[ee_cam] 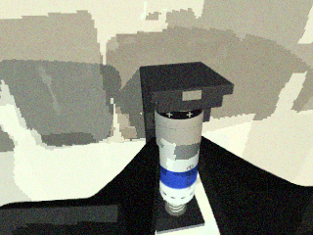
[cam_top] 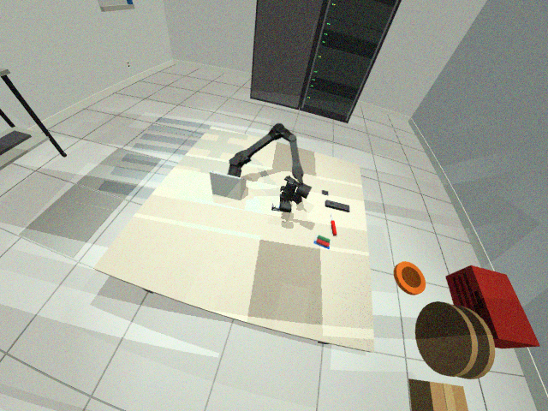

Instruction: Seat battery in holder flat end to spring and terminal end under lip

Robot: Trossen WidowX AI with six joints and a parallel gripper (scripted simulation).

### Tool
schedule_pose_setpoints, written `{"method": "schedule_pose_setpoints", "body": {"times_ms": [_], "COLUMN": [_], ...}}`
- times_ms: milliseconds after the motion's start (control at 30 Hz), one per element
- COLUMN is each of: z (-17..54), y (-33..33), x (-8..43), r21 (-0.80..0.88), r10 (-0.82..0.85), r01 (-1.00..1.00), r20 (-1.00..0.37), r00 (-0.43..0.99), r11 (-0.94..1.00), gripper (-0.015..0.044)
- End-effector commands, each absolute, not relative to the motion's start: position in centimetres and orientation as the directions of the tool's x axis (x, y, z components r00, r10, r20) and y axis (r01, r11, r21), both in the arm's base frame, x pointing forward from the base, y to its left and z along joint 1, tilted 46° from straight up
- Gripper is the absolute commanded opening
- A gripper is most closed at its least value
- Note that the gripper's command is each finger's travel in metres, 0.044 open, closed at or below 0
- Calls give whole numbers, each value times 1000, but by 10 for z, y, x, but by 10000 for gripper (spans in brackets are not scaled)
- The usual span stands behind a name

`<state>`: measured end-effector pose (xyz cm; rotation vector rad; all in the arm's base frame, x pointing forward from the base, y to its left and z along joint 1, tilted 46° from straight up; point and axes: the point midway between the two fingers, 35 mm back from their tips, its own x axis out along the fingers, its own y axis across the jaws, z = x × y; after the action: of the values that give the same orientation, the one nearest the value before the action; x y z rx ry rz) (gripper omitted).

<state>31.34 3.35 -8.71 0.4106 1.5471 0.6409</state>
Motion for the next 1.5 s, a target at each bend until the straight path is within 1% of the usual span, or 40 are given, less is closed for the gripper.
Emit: {"method": "schedule_pose_setpoints", "body": {"times_ms": [0, 233, 367, 867, 933, 1100, 1200, 1467], "z": [-86, -87, -87, -77, -74, -37, -26, -26], "y": [33, 33, 33, 23, 20, -19, -30, -31], "x": [315, 315, 315, 314, 313, 313, 311, 309], "r21": [620, 621, 621, 621, 623, 619, 619, 619], "r10": [614, 614, 614, 614, 616, 612, 612, 612], "r01": [-117, -118, -118, -118, -112, -117, -118, -118], "r20": [-785, -784, -784, -784, -782, -786, -786, -786], "r00": [-89, -91, -91, -91, -94, -91, -91, -91], "r11": [776, 775, 775, 775, 774, 777, 777, 777], "gripper": [74, 74, 176, 176, 229, 360, 439, 440]}}
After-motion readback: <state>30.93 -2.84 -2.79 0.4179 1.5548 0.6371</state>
